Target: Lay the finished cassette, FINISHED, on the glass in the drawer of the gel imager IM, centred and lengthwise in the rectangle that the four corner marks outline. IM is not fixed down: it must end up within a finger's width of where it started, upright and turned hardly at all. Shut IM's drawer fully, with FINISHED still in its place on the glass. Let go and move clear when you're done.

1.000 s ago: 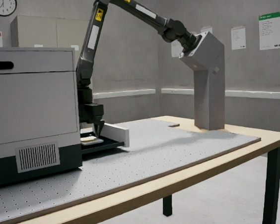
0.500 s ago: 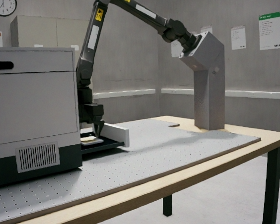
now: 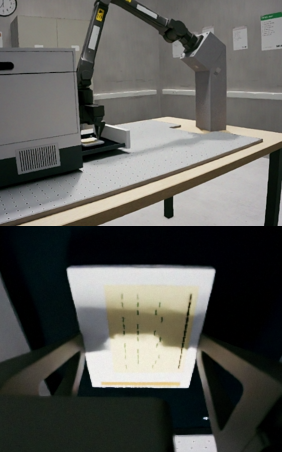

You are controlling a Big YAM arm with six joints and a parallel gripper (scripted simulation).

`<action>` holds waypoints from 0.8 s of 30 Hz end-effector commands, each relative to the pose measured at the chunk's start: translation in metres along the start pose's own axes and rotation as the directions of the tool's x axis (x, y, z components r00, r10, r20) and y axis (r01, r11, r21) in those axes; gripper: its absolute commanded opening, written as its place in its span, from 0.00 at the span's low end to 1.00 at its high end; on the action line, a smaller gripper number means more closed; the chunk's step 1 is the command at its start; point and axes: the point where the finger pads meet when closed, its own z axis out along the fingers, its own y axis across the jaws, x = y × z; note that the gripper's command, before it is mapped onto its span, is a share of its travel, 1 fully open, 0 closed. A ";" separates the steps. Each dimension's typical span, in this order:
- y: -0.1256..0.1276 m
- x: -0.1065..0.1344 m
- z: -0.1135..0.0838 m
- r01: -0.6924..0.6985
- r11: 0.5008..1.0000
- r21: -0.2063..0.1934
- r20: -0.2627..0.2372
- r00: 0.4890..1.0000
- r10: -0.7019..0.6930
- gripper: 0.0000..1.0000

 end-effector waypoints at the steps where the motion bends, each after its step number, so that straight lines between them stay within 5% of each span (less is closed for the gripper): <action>1: -0.015 0.009 0.007 -0.007 1.000 0.026 -0.008 1.000 0.007 0.78; 8: -0.015 0.009 0.007 -0.007 1.000 0.026 -0.008 1.000 0.007 0.78; 9: -0.015 0.009 0.007 -0.007 1.000 0.026 -0.008 1.000 0.007 0.92; 24: -0.020 0.009 -0.001 -0.009 0.999 0.035 -0.007 1.000 0.009 0.92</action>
